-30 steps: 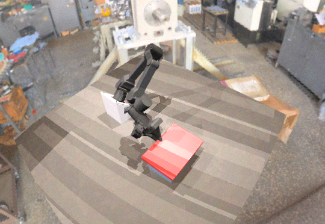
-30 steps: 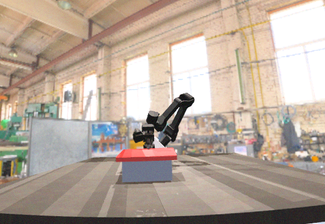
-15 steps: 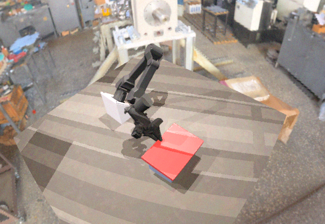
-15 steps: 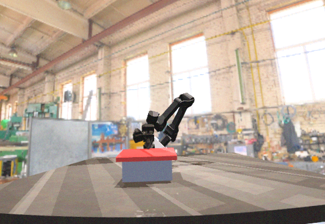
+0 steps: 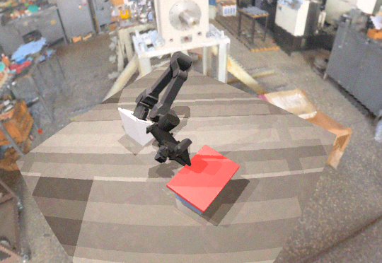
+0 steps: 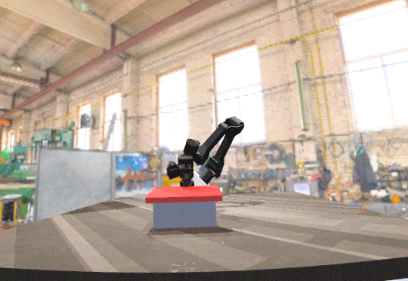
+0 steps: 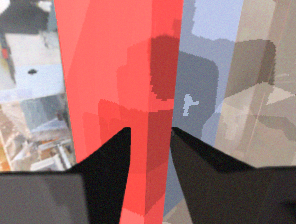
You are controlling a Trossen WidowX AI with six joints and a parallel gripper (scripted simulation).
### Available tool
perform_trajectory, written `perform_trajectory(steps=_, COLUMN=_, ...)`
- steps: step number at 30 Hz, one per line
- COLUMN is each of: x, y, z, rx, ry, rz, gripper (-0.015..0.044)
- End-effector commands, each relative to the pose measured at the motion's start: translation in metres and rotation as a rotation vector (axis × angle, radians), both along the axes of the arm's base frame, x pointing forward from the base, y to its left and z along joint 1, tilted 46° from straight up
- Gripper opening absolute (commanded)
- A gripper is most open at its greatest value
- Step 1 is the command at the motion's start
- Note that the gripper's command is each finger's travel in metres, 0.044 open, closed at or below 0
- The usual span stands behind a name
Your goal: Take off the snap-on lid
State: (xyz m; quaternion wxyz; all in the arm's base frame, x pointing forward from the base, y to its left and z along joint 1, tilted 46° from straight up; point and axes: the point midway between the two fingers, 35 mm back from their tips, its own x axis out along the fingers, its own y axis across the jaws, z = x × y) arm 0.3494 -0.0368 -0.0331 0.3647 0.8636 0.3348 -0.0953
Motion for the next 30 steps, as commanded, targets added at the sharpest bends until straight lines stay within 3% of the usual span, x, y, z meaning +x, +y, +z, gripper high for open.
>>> perform_trajectory(steps=1, x=0.001, y=0.0, z=0.0, rx=0.0, ry=0.002, rz=-0.001, gripper=0.0)
perform_trajectory(steps=30, x=0.006, y=-0.026, z=0.025, rx=-0.001, ry=0.001, rz=-0.002, gripper=0.0)
